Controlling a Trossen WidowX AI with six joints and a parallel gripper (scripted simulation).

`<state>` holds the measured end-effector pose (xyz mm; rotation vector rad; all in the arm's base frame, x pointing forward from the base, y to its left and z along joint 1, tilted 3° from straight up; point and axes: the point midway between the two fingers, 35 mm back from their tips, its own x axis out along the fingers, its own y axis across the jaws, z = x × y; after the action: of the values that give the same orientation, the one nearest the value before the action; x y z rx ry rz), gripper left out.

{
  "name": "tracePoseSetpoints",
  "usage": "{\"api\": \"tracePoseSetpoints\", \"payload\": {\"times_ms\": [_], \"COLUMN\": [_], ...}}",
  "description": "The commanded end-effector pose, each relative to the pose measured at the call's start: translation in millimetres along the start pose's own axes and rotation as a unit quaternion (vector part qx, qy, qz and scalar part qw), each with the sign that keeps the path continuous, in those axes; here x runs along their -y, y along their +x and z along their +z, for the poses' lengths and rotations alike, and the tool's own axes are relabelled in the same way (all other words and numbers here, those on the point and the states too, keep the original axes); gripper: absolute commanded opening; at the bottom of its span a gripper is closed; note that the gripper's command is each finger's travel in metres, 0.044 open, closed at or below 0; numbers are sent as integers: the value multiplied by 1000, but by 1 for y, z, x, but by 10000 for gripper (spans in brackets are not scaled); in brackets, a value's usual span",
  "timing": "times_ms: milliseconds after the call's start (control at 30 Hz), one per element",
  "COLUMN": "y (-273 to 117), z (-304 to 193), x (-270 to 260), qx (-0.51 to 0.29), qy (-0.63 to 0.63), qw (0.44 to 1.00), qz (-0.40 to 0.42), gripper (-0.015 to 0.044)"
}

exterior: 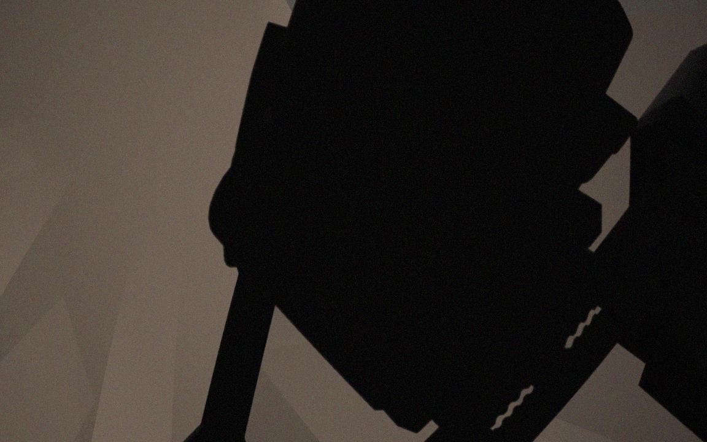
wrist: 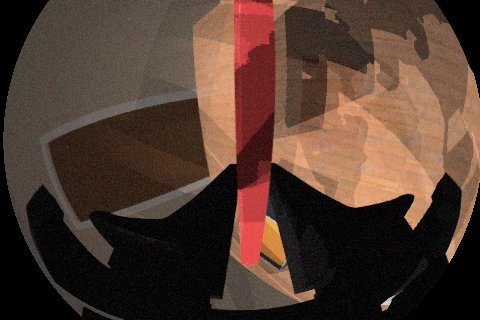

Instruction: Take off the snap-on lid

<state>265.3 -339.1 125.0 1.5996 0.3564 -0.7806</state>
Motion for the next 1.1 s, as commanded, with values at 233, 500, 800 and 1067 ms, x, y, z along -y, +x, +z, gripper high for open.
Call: {"api": "tracePoseSetpoints", "payload": {"times_ms": [233, 500, 800, 1067], "y": [6, 10, 15, 19], "z": [0, 0, 0, 0], "x": [5, 10, 16, 21], "qx": [-2, -2, -2, -2], "qy": [-2, -2, -2, -2], "qw": [1000, 1000, 1000, 1000], "qz": [4, 4, 4, 4], "gripper": [0, 0, 0, 0]}}
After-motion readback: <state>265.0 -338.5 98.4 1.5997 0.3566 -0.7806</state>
